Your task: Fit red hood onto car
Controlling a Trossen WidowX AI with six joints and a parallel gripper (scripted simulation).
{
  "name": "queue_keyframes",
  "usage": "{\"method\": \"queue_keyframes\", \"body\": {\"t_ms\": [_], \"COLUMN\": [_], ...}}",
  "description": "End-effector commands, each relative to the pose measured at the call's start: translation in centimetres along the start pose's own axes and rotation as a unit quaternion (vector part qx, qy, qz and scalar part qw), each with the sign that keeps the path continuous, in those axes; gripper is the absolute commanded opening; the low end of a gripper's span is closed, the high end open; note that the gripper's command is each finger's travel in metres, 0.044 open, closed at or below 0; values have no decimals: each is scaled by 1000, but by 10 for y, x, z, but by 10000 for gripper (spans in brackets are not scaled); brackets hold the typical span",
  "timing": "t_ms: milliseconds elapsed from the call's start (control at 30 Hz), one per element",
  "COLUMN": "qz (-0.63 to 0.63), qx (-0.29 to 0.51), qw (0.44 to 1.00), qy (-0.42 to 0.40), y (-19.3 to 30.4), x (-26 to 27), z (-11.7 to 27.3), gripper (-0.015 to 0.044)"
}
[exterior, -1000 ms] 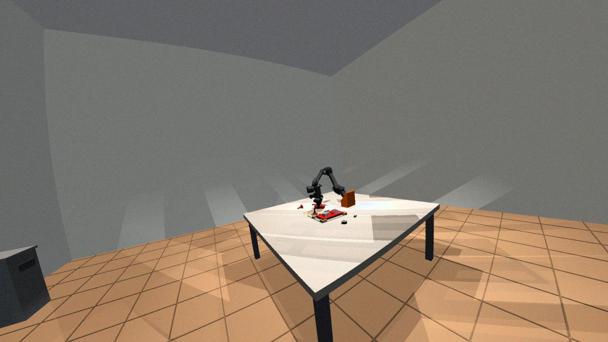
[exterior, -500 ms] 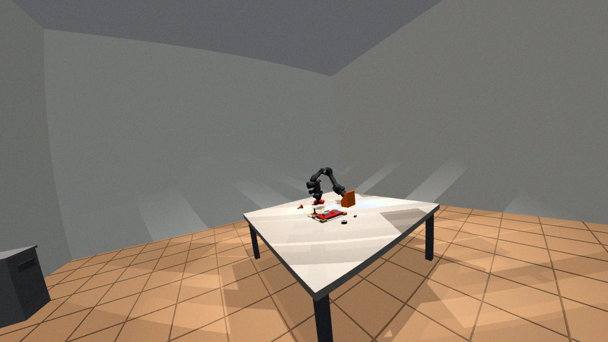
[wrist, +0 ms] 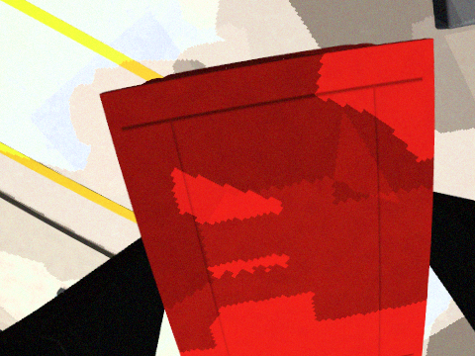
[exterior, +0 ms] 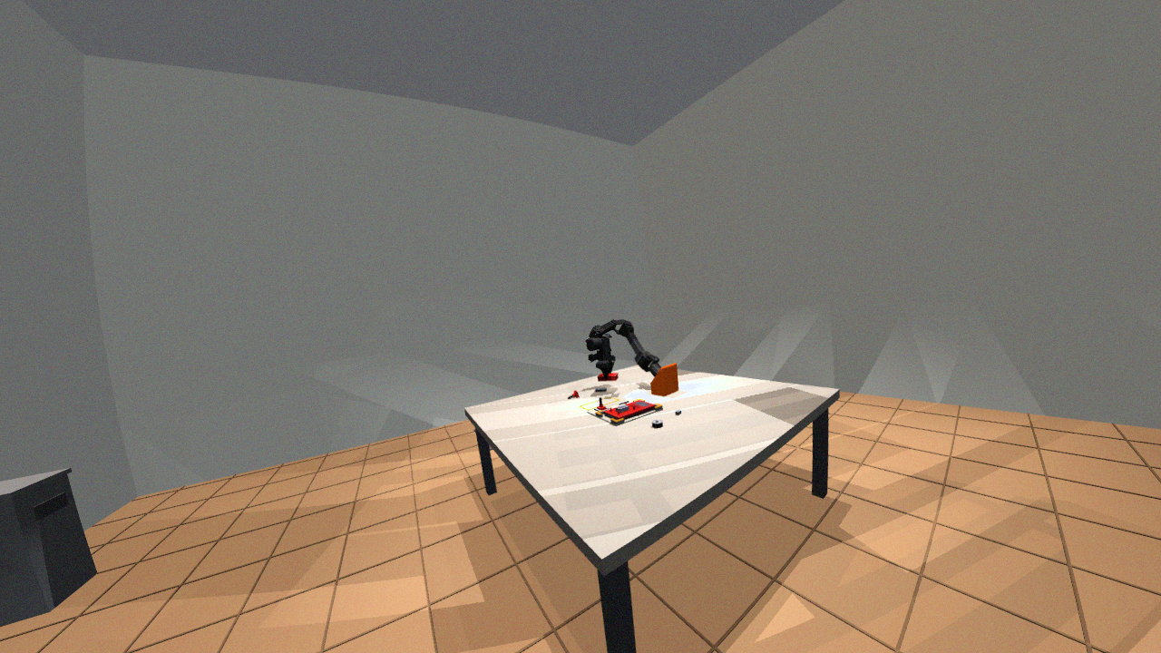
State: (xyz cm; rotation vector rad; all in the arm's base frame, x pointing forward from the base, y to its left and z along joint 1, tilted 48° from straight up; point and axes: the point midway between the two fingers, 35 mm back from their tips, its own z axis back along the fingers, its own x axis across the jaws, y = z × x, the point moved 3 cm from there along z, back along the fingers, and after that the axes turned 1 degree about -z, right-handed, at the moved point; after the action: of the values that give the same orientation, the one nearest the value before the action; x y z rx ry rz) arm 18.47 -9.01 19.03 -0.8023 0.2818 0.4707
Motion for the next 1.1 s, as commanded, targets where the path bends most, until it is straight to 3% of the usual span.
{"method": "queue_keyframes", "body": {"t_ms": [0,1067], "qz": [1,179], "qx": [0,3], "qw": [1000,984], "qy": [0,-16], "y": [0,11], "x": [1,119], "z": [0,16], "gripper": [0,0]}}
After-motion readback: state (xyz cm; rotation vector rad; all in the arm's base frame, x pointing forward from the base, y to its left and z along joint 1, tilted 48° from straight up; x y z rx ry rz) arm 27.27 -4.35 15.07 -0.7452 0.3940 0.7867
